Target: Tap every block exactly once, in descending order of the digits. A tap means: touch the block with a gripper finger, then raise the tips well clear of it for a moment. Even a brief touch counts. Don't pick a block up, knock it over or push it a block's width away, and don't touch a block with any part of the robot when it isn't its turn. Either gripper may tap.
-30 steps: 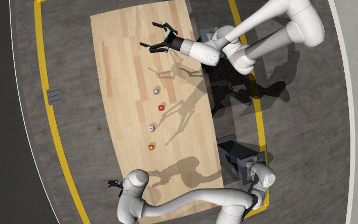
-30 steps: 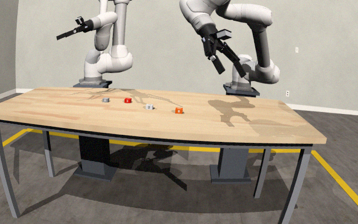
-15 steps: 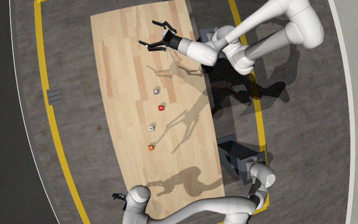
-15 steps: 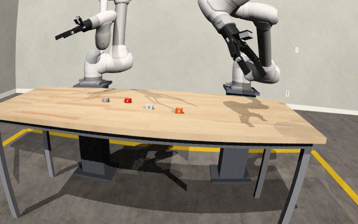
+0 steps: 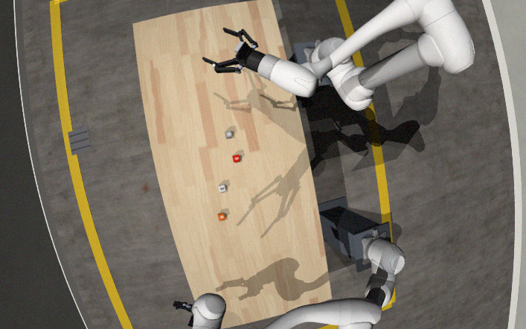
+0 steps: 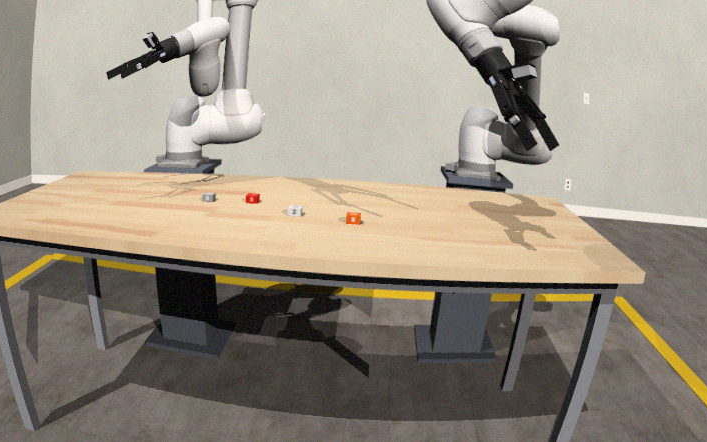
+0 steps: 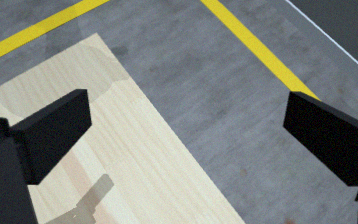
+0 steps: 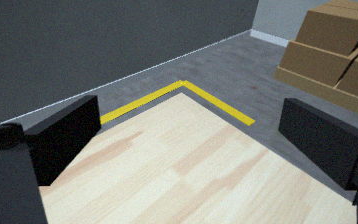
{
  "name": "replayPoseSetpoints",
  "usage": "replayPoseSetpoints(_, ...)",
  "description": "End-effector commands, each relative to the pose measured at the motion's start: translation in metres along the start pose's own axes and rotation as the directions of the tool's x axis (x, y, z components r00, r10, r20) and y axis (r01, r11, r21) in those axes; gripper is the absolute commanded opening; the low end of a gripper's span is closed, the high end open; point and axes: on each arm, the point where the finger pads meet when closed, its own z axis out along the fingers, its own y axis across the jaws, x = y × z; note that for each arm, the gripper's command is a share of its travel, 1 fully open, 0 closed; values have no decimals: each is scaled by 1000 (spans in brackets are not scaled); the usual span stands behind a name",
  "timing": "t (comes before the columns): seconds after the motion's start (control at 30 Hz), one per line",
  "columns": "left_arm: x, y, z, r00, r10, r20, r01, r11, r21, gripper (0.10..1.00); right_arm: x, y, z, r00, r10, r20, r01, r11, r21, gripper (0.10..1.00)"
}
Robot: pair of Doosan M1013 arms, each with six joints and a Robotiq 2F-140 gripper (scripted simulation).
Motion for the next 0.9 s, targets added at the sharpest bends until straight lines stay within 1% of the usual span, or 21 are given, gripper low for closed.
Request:
replayPoseSetpoints(0.0, 16, -21, 7, 1000, -3, 7, 3, 1000, 15, 1000, 0, 2, 3, 1000, -9, 11, 10, 1000, -14, 1000)
replayPoseSetpoints(0.13, 29, -40, 14, 1000, -5, 15, 4, 1000, 29, 1000, 0, 4, 5, 1000, -19, 22, 19, 999, -26, 1000)
replayPoseSetpoints(0.2, 29, -40, 14, 1000, -5, 15, 4, 1000, 29, 1000, 0, 4, 5, 1000, -19, 22, 19, 999, -26, 1000)
replayPoseSetpoints(0.5, 63, -97, 33, 999, -13, 38, 10, 998, 69, 1000, -1, 10, 11, 998, -44, 55, 47, 997, -58, 1000)
replayPoseSetpoints(0.7, 79, -127, 41, 999, -17, 50, 13, 996, 89, 1000, -2, 12, 14, 996, -57, 74, 62, 995, -74, 1000)
replayPoseSetpoints(0.77, 79, -127, 41, 999, -17, 50, 13, 996, 89, 1000, -2, 12, 14, 996, -57, 74, 62, 995, -74, 1000)
replayPoseSetpoints(0.87, 89, -147, 47, 998, -21, 59, 15, 995, 102, 1000, -2, 14, 16, 994, -65, 87, 72, 994, -83, 1000)
